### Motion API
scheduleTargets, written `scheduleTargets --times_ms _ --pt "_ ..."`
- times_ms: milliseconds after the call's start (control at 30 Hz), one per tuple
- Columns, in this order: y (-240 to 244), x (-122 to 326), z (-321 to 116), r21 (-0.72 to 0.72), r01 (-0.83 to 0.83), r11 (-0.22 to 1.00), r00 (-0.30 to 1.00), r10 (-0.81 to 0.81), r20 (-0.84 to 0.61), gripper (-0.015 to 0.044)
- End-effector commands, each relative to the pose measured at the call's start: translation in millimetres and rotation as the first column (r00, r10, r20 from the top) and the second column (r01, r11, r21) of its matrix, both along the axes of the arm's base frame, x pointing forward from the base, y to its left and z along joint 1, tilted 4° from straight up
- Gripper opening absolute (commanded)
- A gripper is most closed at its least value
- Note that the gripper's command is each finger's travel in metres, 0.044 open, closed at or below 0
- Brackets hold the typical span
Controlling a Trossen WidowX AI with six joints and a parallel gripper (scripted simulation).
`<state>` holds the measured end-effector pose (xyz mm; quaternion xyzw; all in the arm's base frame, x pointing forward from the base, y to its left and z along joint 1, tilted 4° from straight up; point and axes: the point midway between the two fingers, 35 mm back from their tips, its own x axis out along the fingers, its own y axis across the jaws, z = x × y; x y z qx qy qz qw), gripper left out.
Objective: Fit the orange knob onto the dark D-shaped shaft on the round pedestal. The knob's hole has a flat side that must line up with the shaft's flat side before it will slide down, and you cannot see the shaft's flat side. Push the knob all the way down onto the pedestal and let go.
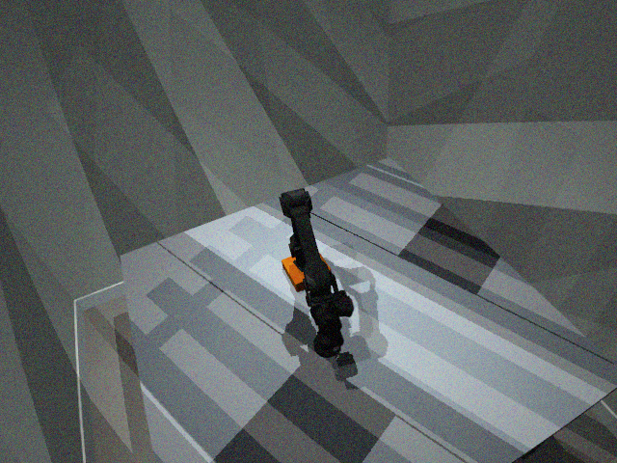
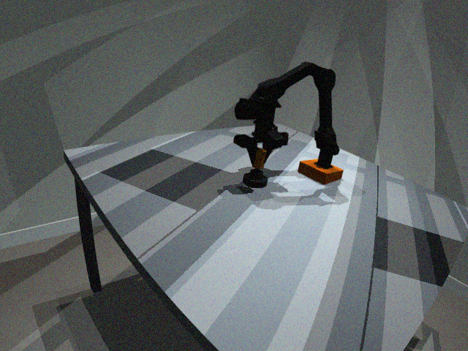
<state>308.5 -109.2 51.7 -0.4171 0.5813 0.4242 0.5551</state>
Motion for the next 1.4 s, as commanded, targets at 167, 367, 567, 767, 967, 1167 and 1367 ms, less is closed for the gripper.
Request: scheduleTargets --times_ms 167,367,567,767,967,1167,1367 --pt "-0.9 1.8 5.0 -0.003 -0.003 1.000 1.000 0.003 0.002 0.0000" --pt "-1.0 2.1 5.0 0.003 -0.171 0.985 0.985 0.171 0.000 0.0000" --pt "-0.4 0.8 2.2 0.005 -0.211 0.977 0.977 0.211 0.000 0.0000" --pt "-0.8 1.5 0.1 0.005 -0.211 0.977 0.977 0.211 0.000 0.0000" --pt "-0.7 0.9 0.3 0.005 -0.211 0.977 0.977 0.211 0.000 0.0000" --pt "-0.6 0.7 -0.3 0.005 -0.211 0.977 0.977 0.211 -0.001 0.0000" --pt "-0.8 1.0 4.9 0.005 -0.211 0.977 0.977 0.211 0.000 0.0000"
